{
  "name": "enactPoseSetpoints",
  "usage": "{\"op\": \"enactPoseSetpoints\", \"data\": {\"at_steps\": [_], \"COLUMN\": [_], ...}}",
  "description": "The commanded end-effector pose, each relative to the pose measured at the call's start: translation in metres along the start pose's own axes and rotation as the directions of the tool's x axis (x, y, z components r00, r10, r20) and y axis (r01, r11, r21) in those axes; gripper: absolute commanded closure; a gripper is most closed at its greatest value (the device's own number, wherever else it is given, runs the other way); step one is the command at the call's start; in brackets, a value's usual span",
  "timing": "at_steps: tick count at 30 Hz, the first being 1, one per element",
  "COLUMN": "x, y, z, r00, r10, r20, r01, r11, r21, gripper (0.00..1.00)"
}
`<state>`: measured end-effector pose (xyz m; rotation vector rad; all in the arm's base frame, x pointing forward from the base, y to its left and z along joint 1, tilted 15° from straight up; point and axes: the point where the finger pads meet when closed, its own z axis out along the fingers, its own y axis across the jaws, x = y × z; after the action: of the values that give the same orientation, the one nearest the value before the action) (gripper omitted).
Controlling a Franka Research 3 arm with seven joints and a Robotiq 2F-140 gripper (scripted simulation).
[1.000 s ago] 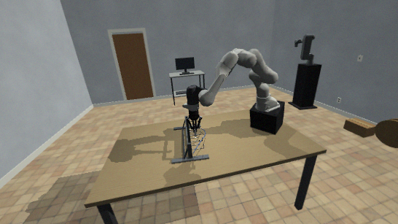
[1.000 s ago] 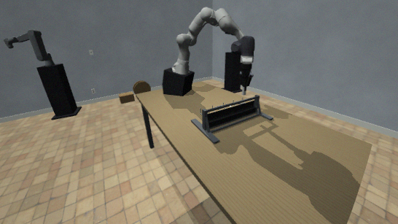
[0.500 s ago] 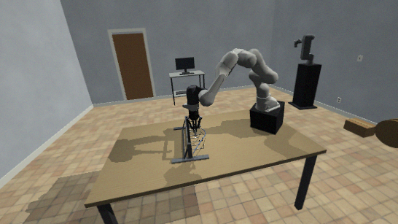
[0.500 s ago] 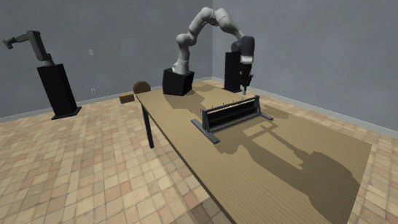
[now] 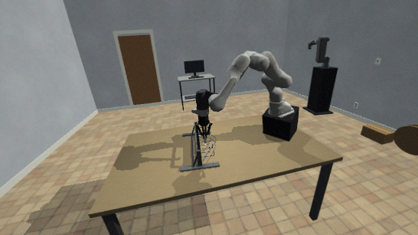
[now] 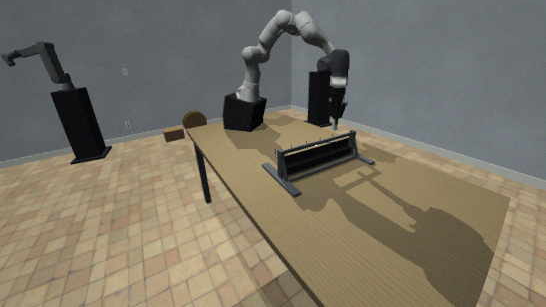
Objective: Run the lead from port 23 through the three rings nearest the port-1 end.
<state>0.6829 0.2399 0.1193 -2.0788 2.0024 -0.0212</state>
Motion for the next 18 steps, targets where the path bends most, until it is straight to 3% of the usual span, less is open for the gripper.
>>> {"op": "enactPoseSetpoints", "data": {"at_steps": [1,8,10,12,13,15,16,18], "x": [0.0,0.005,0.032,0.081,0.092,0.092,0.138,0.172], "y": [0.001,0.002,0.011,0.03,0.039,0.039,0.059,0.084], "z": [0.0,0.0,0.001,0.001,0.001,0.001,0.001,0.001], "r00": [1.0,1.0,1.0,1.0,1.0,1.0,1.0,1.0], "r10": [0.004,0.002,-0.003,-0.012,-0.016,-0.016,-0.02,-0.025], "r20": [-0.001,0.0,0.003,0.007,0.008,0.008,0.008,0.004], "r01": [-0.004,-0.002,0.003,0.012,0.016,0.016,0.02,0.025], "r11": [1.0,1.0,1.0,1.0,1.0,1.0,1.0,1.0], "r21": [-0.002,-0.003,-0.005,-0.006,-0.006,-0.006,-0.005,-0.003], "gripper": [1.0,1.0,1.0,1.0,1.0,1.0,1.0,1.0]}}
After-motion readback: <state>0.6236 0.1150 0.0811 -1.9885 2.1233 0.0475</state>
